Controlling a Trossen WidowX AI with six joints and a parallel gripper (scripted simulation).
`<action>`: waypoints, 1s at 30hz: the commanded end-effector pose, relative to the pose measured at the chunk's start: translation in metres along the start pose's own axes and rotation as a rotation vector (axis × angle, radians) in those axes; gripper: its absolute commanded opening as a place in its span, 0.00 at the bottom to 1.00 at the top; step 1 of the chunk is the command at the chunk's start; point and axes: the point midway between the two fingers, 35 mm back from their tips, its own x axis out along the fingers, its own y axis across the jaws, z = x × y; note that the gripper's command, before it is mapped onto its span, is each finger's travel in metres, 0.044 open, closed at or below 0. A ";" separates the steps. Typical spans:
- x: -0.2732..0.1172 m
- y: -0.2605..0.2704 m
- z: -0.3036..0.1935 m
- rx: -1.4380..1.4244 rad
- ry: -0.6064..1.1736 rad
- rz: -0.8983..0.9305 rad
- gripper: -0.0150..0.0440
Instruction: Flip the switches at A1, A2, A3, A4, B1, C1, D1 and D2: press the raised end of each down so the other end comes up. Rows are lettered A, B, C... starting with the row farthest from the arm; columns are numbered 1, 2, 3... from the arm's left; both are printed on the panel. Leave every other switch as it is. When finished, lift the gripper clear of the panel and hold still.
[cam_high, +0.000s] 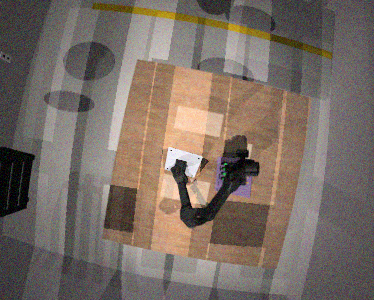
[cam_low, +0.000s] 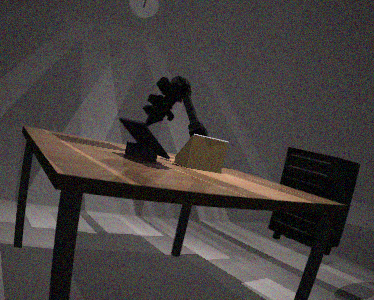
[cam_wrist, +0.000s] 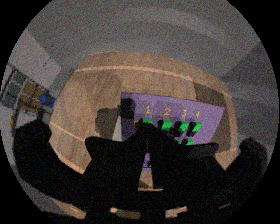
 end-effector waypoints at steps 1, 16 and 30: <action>0.000 0.001 0.000 -0.002 0.000 0.005 0.25; 0.002 0.001 0.000 -0.002 0.000 0.005 0.25; 0.004 0.001 0.000 -0.002 0.000 0.005 0.25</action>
